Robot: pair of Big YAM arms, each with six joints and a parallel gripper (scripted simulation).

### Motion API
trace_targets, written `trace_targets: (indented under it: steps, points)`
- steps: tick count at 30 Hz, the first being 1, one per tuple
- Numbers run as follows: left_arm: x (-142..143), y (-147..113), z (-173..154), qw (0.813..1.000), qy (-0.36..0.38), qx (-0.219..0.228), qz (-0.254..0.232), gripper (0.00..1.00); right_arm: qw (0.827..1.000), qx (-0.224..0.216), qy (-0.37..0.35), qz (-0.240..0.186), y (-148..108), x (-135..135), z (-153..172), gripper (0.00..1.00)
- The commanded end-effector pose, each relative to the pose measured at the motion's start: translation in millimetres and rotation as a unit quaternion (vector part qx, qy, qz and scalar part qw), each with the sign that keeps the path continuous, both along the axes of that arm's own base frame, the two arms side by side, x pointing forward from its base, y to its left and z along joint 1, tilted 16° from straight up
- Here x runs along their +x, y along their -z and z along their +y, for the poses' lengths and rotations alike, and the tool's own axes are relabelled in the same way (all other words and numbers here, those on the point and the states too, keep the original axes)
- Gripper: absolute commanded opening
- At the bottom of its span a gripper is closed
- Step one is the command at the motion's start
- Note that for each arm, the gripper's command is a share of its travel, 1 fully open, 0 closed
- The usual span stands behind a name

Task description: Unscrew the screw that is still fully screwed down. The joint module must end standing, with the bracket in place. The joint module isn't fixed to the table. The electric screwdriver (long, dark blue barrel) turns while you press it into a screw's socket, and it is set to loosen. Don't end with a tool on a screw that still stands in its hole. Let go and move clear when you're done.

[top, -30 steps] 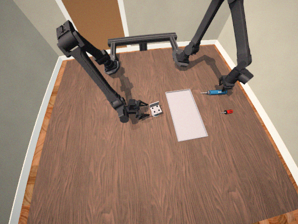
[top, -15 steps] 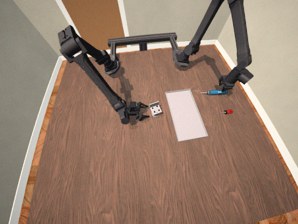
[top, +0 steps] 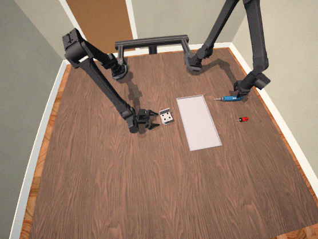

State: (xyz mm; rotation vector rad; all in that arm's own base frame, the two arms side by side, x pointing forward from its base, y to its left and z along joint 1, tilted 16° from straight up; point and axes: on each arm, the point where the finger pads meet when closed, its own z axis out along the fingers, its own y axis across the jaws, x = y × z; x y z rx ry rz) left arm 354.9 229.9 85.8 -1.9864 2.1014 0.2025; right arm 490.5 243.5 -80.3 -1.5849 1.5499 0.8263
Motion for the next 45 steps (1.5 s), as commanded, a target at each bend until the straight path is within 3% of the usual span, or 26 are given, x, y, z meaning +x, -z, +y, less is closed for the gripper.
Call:
trace_targets:
  steps: [1,45]
  points:
    - [9,-10,4,1.000,-0.002,0.006,-0.012,0.65,1.000,0.004,-0.002,-0.015,-7,10,3,0.86]
    - [9,-10,4,1.000,-0.002,0.006,-0.012,0.65,1.000,0.006,-0.006,-0.016,20,15,49,0.86]
